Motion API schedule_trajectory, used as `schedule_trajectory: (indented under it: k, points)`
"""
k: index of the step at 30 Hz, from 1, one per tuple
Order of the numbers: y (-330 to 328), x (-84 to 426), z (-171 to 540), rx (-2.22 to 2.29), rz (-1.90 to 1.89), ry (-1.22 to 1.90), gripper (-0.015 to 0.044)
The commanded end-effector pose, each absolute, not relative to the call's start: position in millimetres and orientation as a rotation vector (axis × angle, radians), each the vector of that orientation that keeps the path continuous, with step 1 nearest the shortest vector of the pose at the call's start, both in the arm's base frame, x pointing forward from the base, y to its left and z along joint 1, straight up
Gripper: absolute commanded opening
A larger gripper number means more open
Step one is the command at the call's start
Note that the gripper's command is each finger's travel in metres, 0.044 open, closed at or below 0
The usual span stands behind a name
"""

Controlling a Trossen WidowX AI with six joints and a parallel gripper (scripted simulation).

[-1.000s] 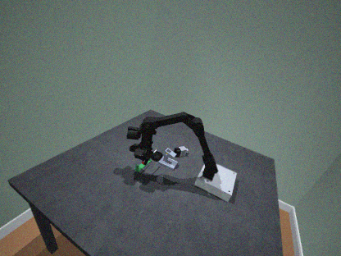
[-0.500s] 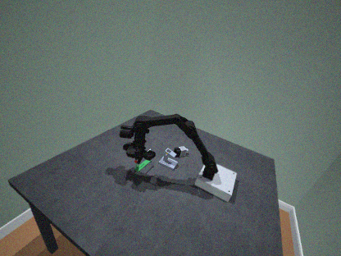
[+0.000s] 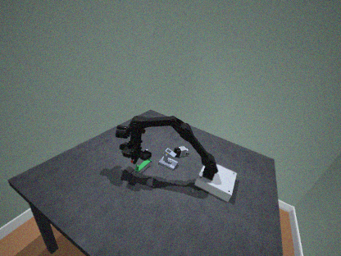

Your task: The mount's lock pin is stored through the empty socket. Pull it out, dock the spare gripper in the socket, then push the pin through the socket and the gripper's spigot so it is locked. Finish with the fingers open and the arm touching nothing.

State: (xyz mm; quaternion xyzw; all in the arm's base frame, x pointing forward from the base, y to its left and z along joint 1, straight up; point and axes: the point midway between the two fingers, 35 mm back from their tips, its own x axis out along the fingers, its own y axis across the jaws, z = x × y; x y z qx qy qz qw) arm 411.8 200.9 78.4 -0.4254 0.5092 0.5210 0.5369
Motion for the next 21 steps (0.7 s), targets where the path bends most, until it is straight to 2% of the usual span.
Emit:
schedule_trajectory:
  k: [1,21]
  points:
    - [201.9,413.0,74.6,-1.009,1.238,1.210,0.0000]
    - [202.5,414.4,45.7,-1.013,1.233,1.202,0.0000]
